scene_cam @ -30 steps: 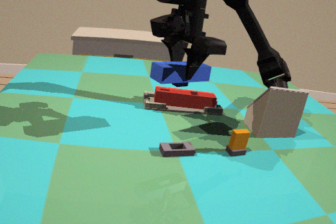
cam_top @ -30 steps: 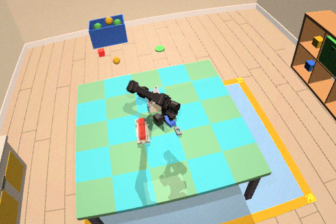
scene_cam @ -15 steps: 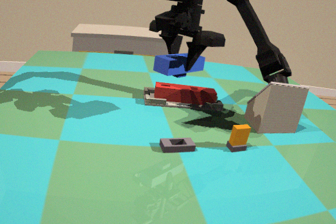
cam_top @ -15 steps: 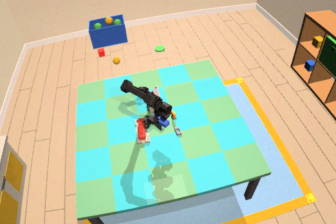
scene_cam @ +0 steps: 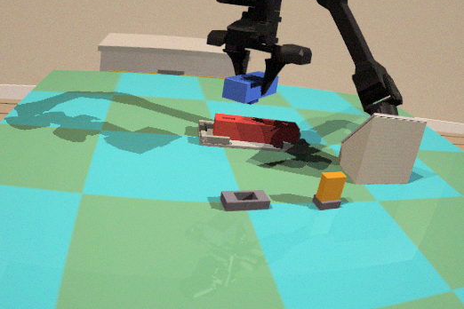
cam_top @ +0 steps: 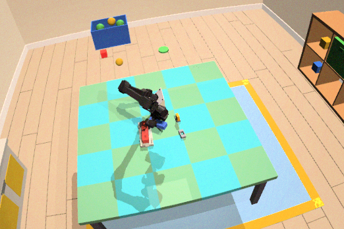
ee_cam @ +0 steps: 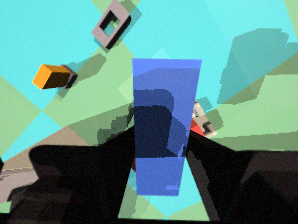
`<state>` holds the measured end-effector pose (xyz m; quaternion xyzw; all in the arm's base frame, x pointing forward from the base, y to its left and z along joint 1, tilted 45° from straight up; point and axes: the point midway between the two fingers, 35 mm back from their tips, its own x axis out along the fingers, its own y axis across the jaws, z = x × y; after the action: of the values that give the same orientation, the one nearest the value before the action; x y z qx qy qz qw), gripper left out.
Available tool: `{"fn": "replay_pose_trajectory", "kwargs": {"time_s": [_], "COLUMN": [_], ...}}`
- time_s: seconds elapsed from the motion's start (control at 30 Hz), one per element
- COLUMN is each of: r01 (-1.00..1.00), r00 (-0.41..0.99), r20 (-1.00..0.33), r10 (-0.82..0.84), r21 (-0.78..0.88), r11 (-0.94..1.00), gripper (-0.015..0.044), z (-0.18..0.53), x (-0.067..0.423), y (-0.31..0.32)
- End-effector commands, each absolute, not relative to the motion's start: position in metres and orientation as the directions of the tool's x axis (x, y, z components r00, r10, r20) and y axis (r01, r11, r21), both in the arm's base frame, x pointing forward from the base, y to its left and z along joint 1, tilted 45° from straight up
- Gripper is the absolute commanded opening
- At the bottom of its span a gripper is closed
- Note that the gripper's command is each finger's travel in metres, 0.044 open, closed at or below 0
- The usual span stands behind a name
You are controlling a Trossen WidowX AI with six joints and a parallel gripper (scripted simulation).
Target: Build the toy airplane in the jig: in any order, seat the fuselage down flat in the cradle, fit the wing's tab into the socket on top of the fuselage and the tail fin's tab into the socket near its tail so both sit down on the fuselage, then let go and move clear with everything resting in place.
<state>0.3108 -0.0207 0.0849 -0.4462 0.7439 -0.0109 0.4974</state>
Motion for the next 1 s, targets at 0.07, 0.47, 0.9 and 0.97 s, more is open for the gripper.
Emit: {"fn": "replay_pose_trajectory", "kwargs": {"time_s": [0.07, 0.47, 0.9, 0.97], "r01": [-0.727, -0.831, -0.926, -0.937], "r00": [-0.109, -0.112, -0.116, -0.117], "r20": [-0.726, -0.724, -0.714, -0.712], "r10": [-0.679, -0.681, -0.690, -0.692], "r21": [-0.408, -0.307, -0.174, -0.152], "r11": [0.553, 0.463, 0.336, 0.315], "gripper": [0.0000, 0.0000, 0.0000, 0.0000], "z": [0.094, 0.108, 0.119, 0.120], "x": [0.298, 0.271, 0.240, 0.235], "y": [-0.036, -0.060, -0.084, -0.087]}}
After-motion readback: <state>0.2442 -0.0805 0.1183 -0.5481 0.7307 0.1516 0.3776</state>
